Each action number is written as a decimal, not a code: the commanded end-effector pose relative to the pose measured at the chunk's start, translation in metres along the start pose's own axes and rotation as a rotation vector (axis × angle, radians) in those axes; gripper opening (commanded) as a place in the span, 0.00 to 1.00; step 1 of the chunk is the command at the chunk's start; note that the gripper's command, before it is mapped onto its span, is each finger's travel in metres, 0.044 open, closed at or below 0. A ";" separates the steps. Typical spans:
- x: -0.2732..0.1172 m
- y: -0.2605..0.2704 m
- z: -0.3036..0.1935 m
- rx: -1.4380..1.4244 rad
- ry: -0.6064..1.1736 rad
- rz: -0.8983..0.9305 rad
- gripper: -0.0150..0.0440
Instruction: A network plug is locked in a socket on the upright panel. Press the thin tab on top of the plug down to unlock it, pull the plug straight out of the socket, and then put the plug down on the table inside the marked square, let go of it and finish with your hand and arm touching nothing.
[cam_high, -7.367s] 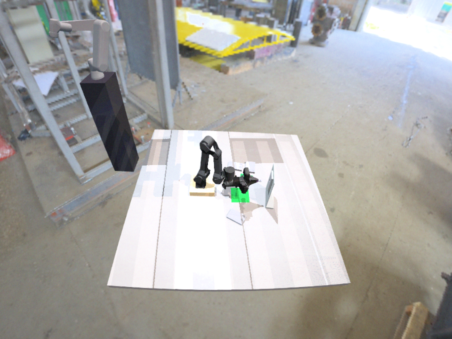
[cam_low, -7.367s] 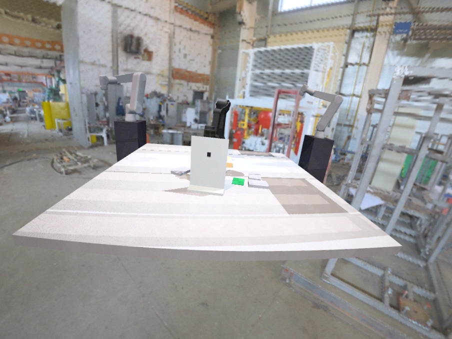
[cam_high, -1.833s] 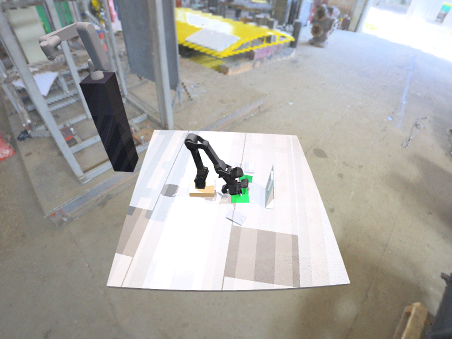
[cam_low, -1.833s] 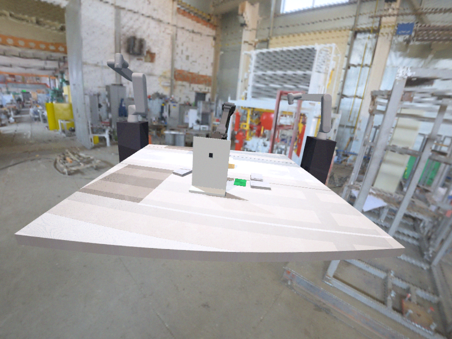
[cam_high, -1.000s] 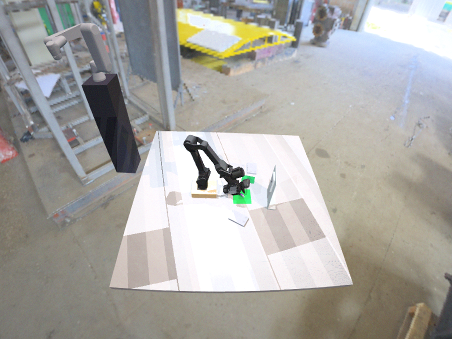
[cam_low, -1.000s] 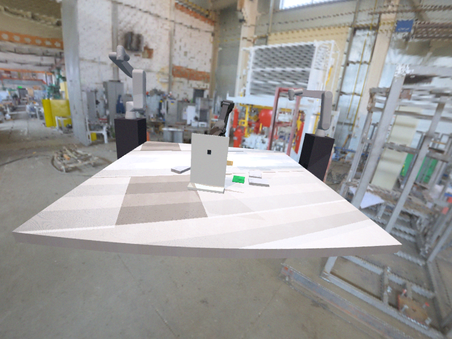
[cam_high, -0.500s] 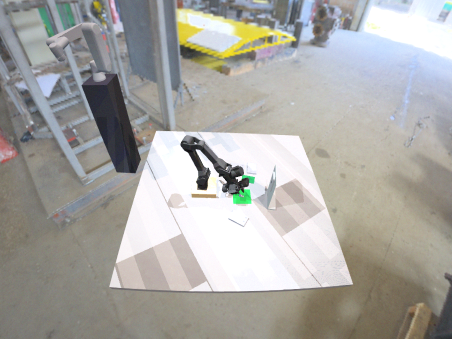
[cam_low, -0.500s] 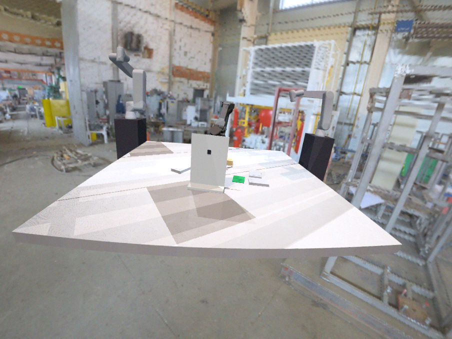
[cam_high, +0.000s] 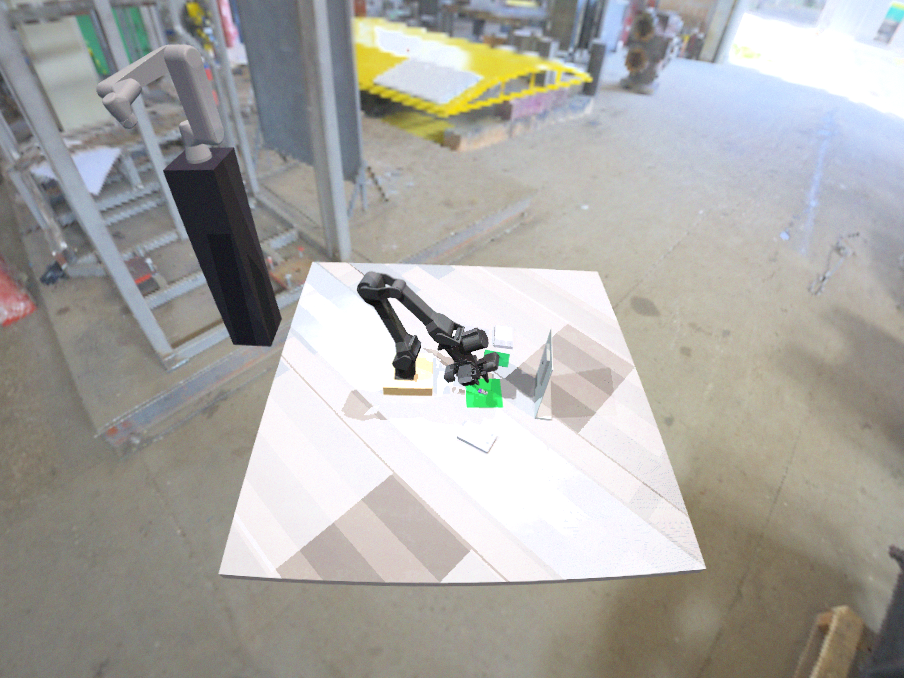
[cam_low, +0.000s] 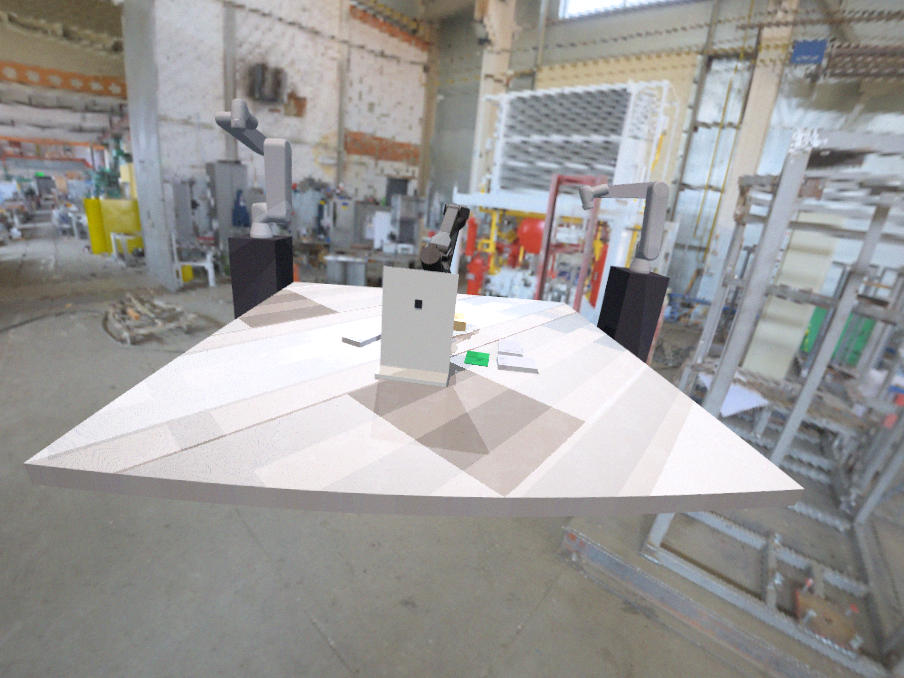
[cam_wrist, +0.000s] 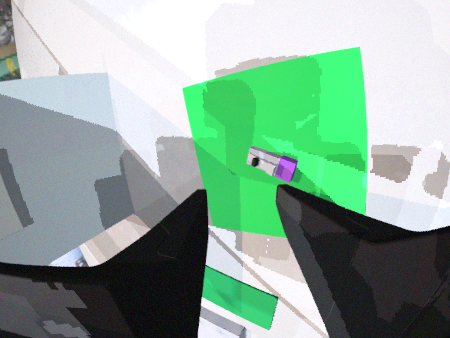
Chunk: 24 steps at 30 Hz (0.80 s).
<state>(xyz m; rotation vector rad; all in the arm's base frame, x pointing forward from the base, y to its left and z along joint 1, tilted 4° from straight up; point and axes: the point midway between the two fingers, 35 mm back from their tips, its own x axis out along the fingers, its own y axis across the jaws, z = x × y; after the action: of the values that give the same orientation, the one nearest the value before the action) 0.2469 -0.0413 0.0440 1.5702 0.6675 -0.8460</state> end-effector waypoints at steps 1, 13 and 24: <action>-0.005 0.005 -0.001 -0.006 0.006 0.003 0.52; -0.020 0.016 0.000 -0.006 0.005 0.003 0.52; -0.034 0.024 0.000 -0.005 0.005 0.003 0.52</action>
<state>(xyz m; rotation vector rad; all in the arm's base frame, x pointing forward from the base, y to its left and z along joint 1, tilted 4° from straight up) 0.2468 -0.0442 0.0800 1.5701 0.6668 -0.8470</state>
